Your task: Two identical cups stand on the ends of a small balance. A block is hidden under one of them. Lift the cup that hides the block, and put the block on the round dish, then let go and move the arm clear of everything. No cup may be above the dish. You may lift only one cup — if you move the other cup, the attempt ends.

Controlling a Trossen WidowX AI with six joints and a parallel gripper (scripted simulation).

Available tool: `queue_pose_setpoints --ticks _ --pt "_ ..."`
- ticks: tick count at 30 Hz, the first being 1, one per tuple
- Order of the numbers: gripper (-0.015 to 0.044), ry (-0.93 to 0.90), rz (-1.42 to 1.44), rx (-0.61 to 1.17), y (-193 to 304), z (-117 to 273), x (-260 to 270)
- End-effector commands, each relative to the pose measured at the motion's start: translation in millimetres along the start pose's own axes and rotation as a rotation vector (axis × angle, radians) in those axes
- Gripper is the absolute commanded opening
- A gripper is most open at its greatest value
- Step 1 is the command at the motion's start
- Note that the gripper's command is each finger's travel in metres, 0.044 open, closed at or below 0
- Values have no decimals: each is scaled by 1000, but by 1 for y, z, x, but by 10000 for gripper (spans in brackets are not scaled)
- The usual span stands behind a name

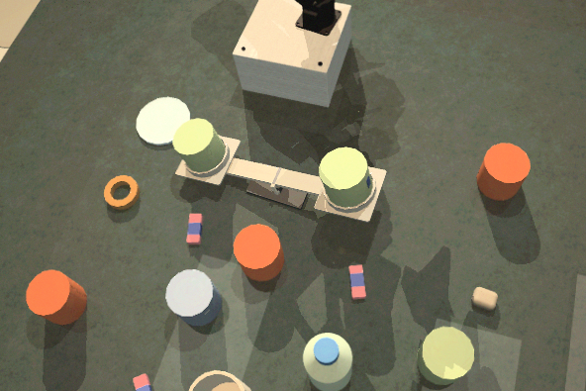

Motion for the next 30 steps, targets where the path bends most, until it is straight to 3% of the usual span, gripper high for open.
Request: queue_pose_setpoints --ticks 1,30 --pt "426 3 -4 1 0 0 -1" --pt "440 510 -776 80 54 2 -86"
Point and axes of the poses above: the point midway between the two fingers, 35 mm back from their tips, its own z axis back along the fingers, its own x axis across the jaws, y = z × x, the point moved 1 cm from there along z, back along the fingers, and after that the axes turned 10 degrees about -z, right-handed, at the moved point
